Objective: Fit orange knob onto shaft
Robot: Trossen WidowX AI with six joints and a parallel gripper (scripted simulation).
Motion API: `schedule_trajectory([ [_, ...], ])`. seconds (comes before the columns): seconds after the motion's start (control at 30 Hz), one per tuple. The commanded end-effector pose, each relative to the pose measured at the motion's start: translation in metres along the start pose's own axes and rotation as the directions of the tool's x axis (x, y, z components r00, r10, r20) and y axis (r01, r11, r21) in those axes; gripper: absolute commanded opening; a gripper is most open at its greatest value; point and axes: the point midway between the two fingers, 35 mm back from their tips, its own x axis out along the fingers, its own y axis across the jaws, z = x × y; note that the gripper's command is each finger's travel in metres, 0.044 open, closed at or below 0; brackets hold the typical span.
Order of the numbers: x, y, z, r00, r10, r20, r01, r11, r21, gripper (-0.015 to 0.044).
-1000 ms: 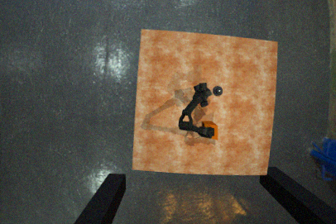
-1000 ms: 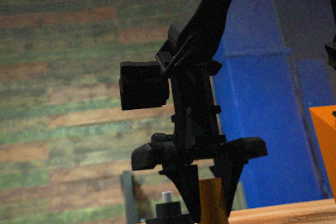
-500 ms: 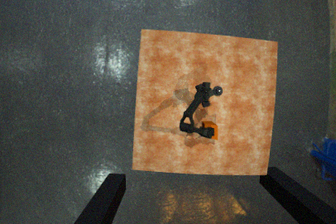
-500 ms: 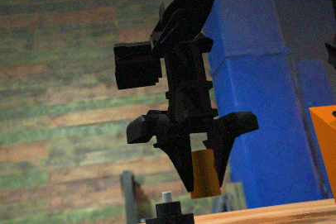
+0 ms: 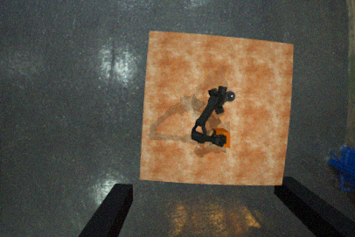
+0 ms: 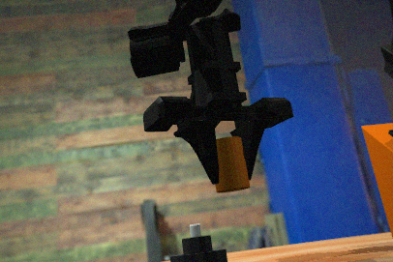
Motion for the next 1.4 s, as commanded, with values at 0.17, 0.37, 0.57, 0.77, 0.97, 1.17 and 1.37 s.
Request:
schedule_trajectory([
  [0.17, -0.035, 0.001, 0.002, 1.0, 0.021, -0.007, -0.021, 1.0, -0.001, 0.0],
  [0.37, -0.052, -0.004, 0.002, 1.0, 0.026, -0.017, -0.026, 1.0, 0.003, 0.0],
  [0.57, -0.052, -0.005, 0.004, 1.0, 0.026, -0.017, -0.026, 1.0, 0.004, 0.0],
  [0.77, -0.049, -0.003, 0.021, 1.0, 0.026, -0.015, -0.026, 1.0, 0.003, 0.0],
  [0.97, -0.044, -0.001, 0.038, 1.0, 0.026, -0.013, -0.026, 1.0, 0.003, 0.0],
  [1.17, -0.039, -0.001, 0.056, 1.0, 0.027, -0.012, -0.027, 1.0, 0.003, 0.0],
  [1.37, -0.034, -0.002, 0.072, 0.999, 0.033, -0.012, -0.033, 0.999, -0.018, 0.0],
])
